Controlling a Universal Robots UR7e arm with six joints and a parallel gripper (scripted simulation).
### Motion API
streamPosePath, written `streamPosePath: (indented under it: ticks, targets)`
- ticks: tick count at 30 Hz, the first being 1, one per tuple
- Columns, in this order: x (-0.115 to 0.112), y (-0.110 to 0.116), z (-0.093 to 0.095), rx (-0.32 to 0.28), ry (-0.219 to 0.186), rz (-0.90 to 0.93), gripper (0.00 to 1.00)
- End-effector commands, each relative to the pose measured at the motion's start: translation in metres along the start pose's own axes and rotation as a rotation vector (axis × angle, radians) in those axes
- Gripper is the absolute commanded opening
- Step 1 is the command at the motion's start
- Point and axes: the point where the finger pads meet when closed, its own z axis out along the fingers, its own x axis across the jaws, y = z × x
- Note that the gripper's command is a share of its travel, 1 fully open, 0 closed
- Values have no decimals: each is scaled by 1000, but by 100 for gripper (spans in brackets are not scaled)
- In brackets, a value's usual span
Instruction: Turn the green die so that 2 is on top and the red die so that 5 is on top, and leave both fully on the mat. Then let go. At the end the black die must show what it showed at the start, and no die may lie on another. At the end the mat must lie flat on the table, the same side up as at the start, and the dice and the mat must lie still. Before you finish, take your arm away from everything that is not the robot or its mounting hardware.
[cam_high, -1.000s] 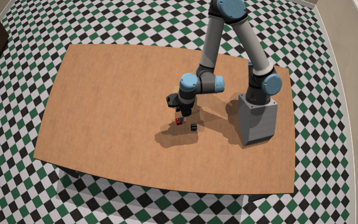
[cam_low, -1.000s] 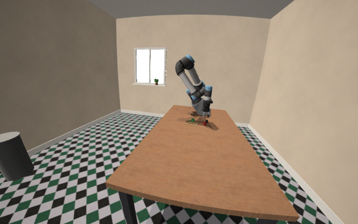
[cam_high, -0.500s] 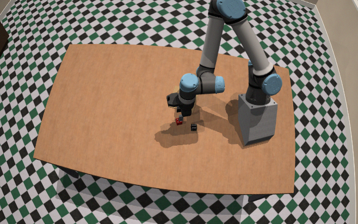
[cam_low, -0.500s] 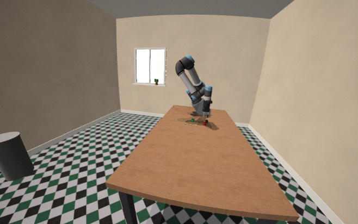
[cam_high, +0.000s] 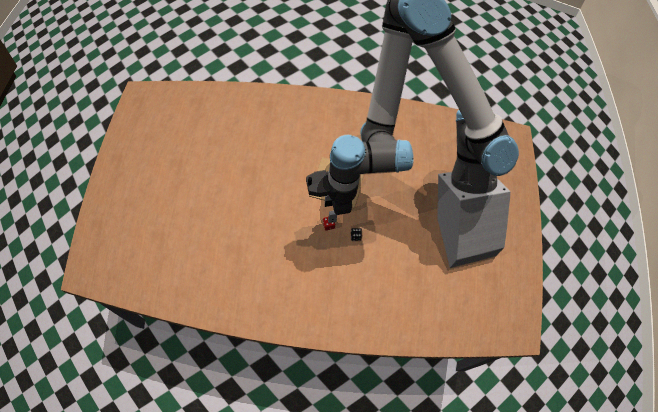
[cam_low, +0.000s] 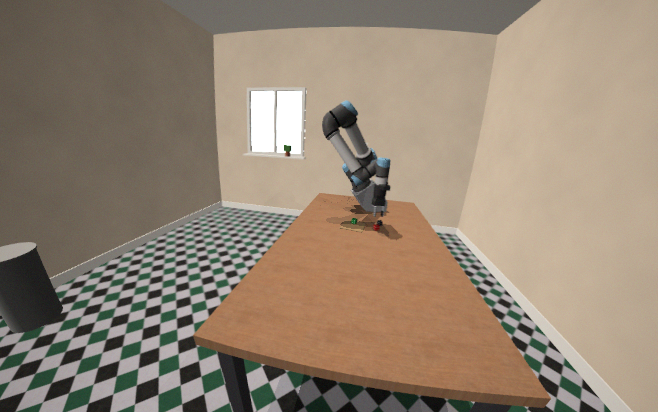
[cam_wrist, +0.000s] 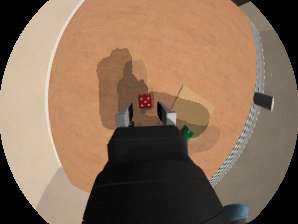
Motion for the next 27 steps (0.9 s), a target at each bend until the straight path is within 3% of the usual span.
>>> streamPosePath:
  ticks: [1,27]
  targets:
    - [0,0,0,1,0,0,87]
    - [0,0,2,1,0,0,87]
